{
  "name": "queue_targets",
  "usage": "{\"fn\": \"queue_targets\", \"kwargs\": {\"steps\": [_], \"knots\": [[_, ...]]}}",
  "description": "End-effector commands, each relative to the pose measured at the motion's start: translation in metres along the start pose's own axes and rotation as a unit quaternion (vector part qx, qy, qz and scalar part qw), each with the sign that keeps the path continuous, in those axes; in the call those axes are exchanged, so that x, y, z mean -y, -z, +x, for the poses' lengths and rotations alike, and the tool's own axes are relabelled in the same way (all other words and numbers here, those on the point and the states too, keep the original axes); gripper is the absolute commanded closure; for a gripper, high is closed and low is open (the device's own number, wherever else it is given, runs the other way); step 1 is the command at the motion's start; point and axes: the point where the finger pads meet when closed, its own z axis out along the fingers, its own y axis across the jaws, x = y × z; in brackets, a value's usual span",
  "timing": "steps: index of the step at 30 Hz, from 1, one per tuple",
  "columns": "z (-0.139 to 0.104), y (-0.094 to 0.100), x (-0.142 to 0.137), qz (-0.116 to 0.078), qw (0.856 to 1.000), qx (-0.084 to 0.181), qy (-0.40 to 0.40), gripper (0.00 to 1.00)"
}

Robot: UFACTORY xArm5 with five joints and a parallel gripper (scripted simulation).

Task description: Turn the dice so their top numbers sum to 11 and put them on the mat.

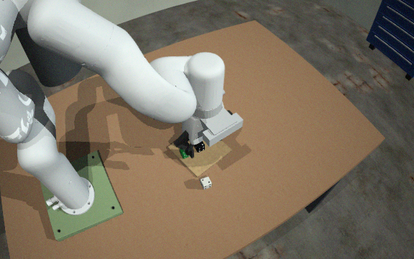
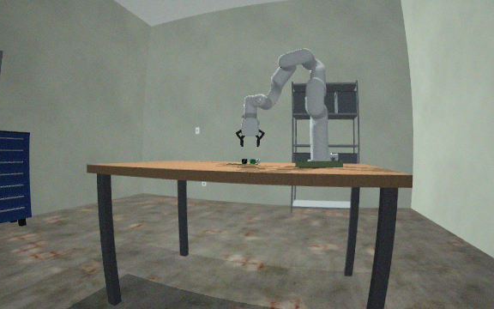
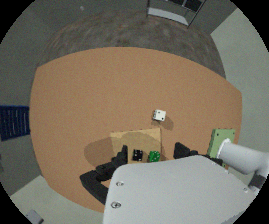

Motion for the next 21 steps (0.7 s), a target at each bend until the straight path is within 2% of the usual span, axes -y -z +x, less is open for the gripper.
{"fn": "queue_targets", "kwargs": {"steps": [1, 4, 6, 8, 10, 16, 21], "knots": [[0.006, 0.001, -0.002, 0.002, 0.996, -0.001, -0.086, 0.00], [0.009, 0.000, -0.003, 0.002, 0.991, -0.001, -0.130, 0.00], [0.009, 0.000, -0.003, 0.002, 0.991, -0.001, -0.130, 0.00], [0.013, 0.000, -0.005, 0.002, 0.983, -0.001, -0.186, 0.00], [0.014, 0.000, -0.006, 0.003, 0.979, -0.001, -0.205, 0.00], [0.020, -0.001, -0.009, 0.003, 0.956, -0.001, -0.292, 0.00], [0.025, -0.001, -0.012, 0.003, 0.932, -0.001, -0.363, 0.00]]}}
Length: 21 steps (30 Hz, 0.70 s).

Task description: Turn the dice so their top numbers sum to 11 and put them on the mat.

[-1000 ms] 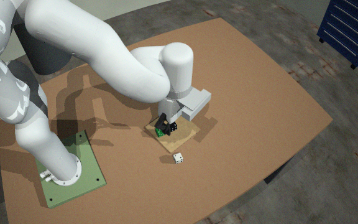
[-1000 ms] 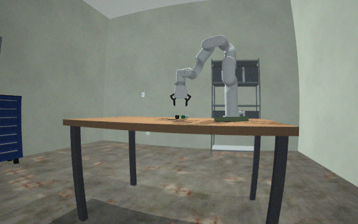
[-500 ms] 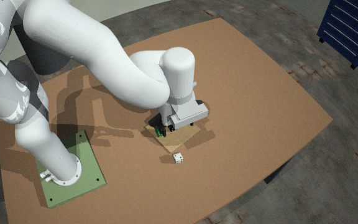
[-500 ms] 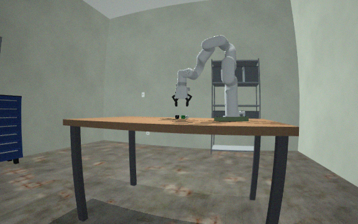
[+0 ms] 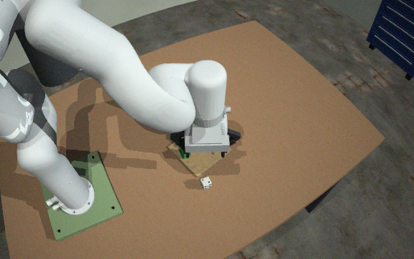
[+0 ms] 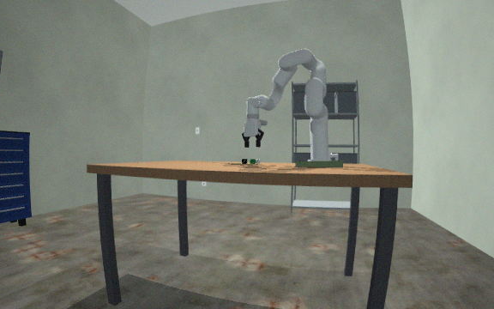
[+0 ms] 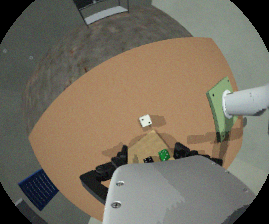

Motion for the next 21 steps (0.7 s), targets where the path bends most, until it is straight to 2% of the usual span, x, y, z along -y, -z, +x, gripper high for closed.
{"fn": "queue_targets", "kwargs": {"steps": [1, 8, 13, 17, 20, 21], "knots": [[0.005, 0.001, 0.002, 0.002, 0.997, 0.001, -0.072, 0.00], [0.012, 0.000, 0.002, 0.003, 0.986, 0.001, -0.166, 0.00], [0.018, 0.000, 0.002, 0.003, 0.970, 0.001, -0.241, 0.00], [0.023, -0.001, 0.003, 0.003, 0.953, 0.001, -0.304, 0.00], [0.023, -0.001, 0.003, 0.003, 0.951, 0.001, -0.309, 0.00], [0.026, -0.001, 0.003, 0.003, 0.940, 0.001, -0.340, 0.00]]}}
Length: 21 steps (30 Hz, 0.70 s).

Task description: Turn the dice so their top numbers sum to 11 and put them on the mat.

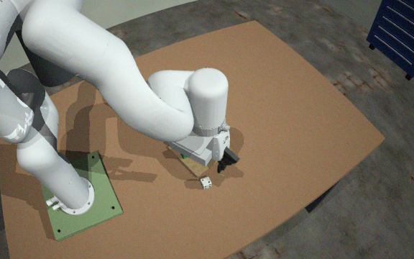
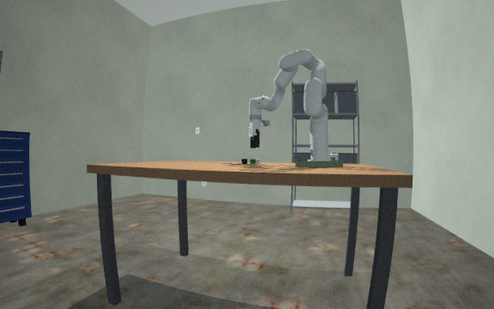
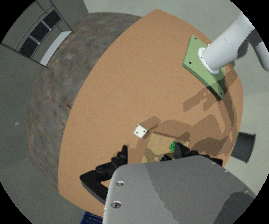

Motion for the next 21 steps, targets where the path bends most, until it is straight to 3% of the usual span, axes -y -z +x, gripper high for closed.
{"fn": "queue_targets", "kwargs": {"steps": [1, 8, 13, 21], "knots": [[0.004, 0.001, 0.004, 0.002, 0.996, 0.002, -0.087, 0.00], [0.009, 0.000, 0.008, 0.002, 0.986, 0.002, -0.169, 0.00], [0.014, 0.000, 0.011, 0.002, 0.970, 0.002, -0.243, 0.00], [0.018, -0.001, 0.013, 0.002, 0.956, 0.002, -0.294, 0.00]]}}
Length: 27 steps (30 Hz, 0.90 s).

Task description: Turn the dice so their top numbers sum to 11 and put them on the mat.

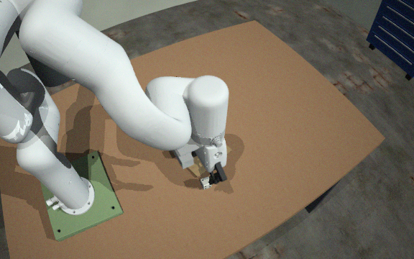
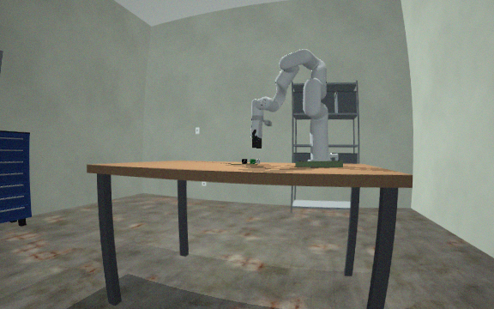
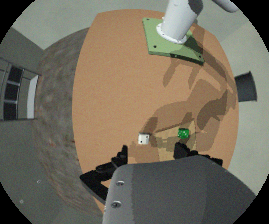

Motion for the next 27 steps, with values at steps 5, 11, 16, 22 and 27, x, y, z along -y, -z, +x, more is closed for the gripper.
{"fn": "queue_targets", "kwargs": {"steps": [5, 11, 16, 22, 27], "knots": [[0.0002, 0.0009, 0.0029, 0.001, 0.999, 0.002, -0.040, 0.00], [0.0002, 0.0009, 0.0029, 0.001, 0.999, 0.002, -0.040, 0.58], [0.0002, 0.0009, 0.0029, 0.001, 0.999, 0.002, -0.040, 0.58], [0.0002, 0.0009, 0.0029, 0.001, 0.999, 0.002, -0.040, 0.58], [0.0002, 0.0009, 0.0029, 0.001, 0.999, 0.002, -0.040, 0.58]]}}
